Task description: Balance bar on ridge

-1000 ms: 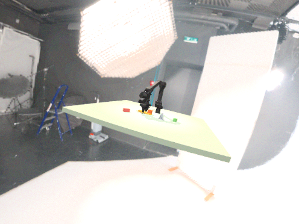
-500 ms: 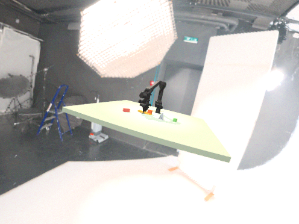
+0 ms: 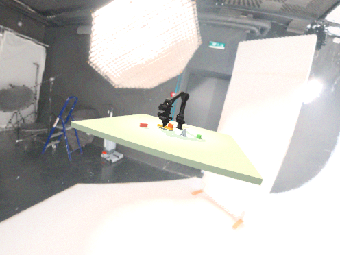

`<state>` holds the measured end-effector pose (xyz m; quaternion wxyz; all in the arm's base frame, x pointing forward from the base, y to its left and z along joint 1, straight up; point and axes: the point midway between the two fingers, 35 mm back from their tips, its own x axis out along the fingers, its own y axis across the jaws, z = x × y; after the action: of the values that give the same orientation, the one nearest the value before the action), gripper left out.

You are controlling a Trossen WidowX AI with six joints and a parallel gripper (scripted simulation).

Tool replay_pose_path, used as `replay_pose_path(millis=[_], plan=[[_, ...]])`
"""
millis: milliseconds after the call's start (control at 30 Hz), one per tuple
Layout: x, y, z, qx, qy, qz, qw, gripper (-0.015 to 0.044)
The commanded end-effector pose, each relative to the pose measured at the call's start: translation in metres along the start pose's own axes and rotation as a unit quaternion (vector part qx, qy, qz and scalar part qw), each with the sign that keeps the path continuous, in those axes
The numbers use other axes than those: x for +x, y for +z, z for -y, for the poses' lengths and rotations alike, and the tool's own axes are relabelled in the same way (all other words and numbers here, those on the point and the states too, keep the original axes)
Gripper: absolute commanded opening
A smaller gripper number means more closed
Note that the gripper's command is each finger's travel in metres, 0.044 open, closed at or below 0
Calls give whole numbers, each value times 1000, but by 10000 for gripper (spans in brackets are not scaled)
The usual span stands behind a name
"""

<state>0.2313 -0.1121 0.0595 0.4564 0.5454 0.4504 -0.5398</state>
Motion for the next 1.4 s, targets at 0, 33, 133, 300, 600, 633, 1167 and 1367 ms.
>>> replay_pose_path(millis=[0,33,133,300,600,633,1167,1367], plan=[[-13,1,-4,-1,7,2,1000,0],[-16,1,-4,-1,7,2,1000,0],[-23,2,-5,-1,7,3,1000,0],[-36,2,-6,-1,6,3,1000,0],[-59,2,-5,-1,6,3,1000,0],[-62,2,-5,-1,6,3,1000,0],[-102,0,2,-2,4,3,1000,0],[-105,-7,-2,-1,4,3,1000,0]])
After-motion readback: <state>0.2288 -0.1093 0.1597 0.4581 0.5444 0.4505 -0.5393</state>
